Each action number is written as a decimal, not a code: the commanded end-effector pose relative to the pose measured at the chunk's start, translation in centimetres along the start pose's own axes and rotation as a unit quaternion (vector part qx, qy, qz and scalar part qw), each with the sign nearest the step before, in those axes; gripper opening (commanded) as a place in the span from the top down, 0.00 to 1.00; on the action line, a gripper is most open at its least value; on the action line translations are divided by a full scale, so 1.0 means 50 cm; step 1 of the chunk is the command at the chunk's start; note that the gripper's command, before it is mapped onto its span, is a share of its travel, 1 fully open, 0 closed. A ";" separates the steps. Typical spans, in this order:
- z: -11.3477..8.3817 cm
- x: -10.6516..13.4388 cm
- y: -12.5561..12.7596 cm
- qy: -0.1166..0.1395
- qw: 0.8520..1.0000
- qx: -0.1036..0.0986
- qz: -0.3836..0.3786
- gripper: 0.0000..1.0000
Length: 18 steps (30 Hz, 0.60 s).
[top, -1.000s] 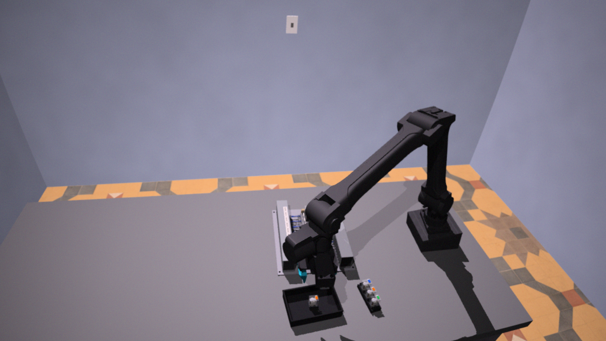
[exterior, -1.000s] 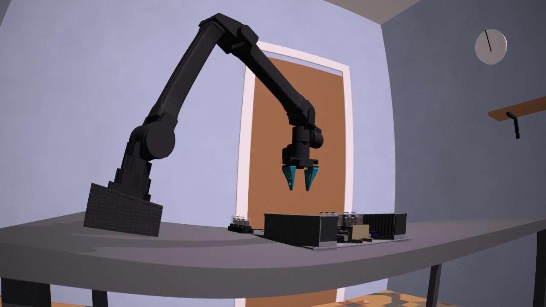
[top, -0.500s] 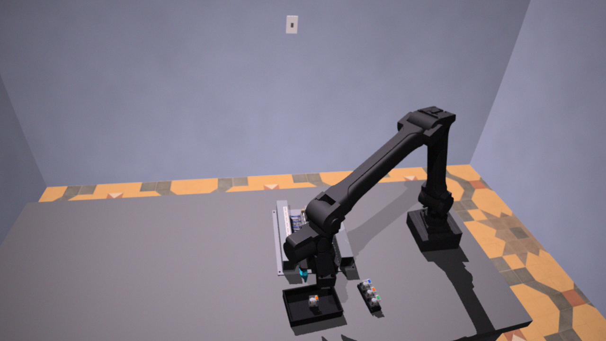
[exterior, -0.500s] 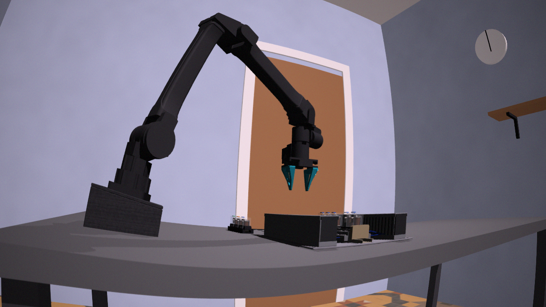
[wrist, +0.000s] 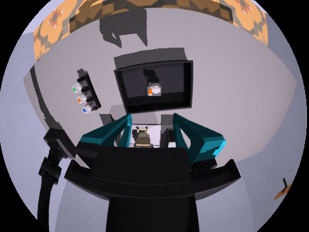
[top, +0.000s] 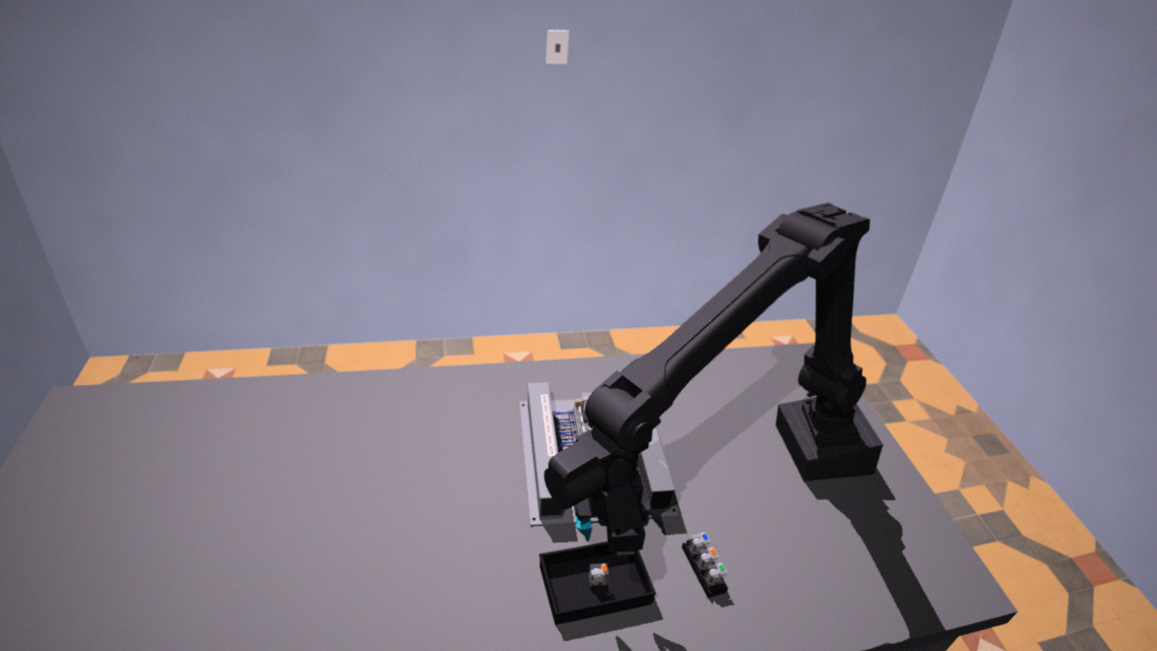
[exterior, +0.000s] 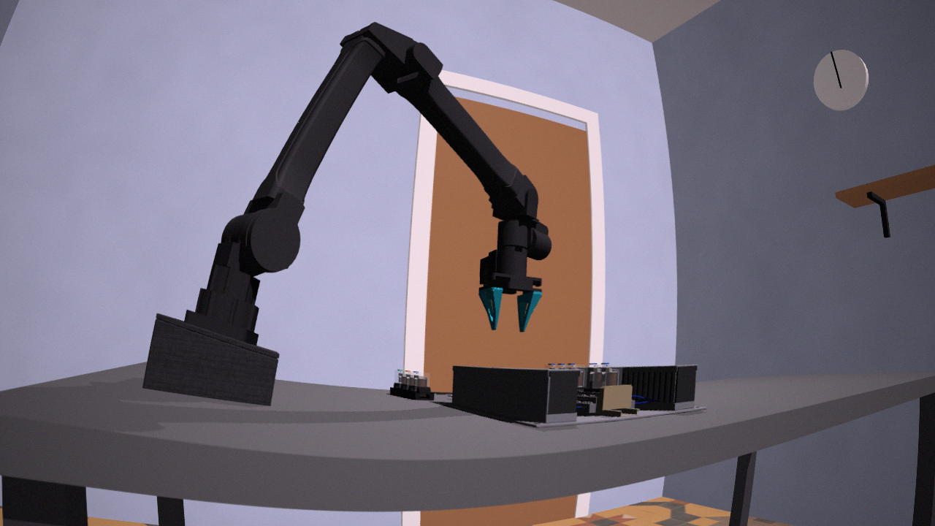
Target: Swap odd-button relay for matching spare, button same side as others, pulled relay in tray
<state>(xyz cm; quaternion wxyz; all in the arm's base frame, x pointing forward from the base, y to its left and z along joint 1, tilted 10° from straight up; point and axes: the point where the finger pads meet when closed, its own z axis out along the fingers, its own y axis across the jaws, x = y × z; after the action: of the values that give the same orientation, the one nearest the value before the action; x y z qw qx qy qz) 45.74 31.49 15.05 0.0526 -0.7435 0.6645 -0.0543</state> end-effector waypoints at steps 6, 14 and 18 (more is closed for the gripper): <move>-0.041 -0.029 0.032 -0.015 1.000 0.025 -0.010 0.41; -0.035 -0.038 0.081 -0.017 0.999 0.028 -0.021 0.41; -0.028 -0.046 0.123 -0.017 0.999 0.028 -0.030 0.41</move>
<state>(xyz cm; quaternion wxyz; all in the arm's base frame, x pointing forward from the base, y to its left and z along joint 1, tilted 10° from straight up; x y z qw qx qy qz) 40.16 31.85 13.40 0.0505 -0.7608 0.6445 -0.0570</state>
